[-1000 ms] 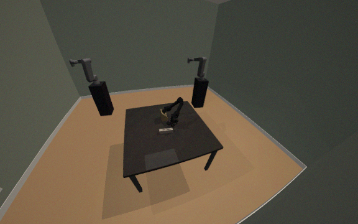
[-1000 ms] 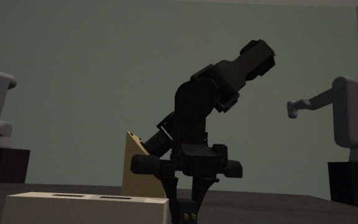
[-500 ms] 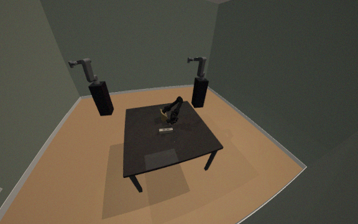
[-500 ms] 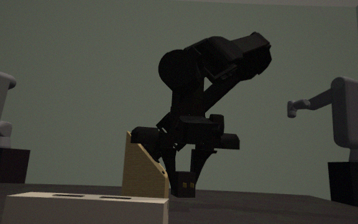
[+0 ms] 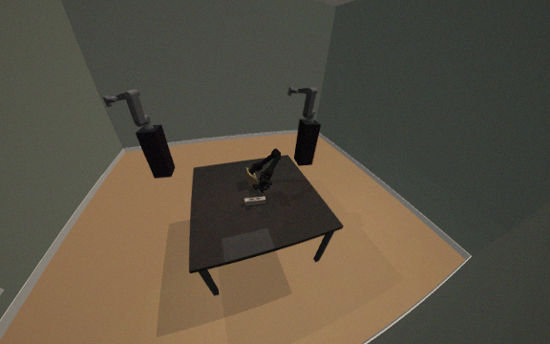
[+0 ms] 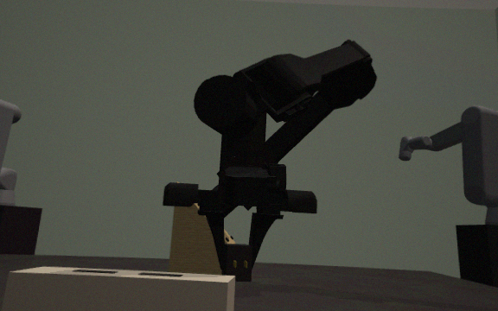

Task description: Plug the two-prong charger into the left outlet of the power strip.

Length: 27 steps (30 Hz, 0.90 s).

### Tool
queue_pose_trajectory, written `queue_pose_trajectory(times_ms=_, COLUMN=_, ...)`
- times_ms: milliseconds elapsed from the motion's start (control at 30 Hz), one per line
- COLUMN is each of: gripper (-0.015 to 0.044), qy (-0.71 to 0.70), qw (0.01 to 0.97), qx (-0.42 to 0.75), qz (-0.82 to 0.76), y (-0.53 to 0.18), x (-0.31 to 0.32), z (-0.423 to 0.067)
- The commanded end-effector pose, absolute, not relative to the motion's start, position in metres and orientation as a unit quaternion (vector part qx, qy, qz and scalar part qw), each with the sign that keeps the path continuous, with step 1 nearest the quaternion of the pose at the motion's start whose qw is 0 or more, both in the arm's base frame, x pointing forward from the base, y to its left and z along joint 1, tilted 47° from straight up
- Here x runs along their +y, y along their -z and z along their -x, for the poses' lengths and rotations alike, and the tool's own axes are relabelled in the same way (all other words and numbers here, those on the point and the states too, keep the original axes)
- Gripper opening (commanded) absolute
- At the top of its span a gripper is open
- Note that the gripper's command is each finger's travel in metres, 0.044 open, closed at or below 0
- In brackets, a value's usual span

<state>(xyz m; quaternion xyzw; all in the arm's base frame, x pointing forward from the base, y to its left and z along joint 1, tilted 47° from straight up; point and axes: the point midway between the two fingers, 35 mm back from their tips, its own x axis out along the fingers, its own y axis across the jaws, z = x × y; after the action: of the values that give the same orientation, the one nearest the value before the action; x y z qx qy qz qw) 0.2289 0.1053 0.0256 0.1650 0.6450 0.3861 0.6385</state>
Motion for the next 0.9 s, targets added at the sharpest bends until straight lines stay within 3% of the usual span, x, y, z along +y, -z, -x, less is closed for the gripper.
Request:
queue_pose_trajectory(times_ms=0, gripper=0.0000, qy=-0.372, qw=0.632, qx=0.656, qz=-0.178, y=-0.015, x=0.103, z=-0.227)
queue_pose_trajectory(times_ms=867, gripper=0.0000, qy=-0.306, qw=0.609, qx=0.689, qz=-0.246, y=0.031, x=0.092, z=-0.222)
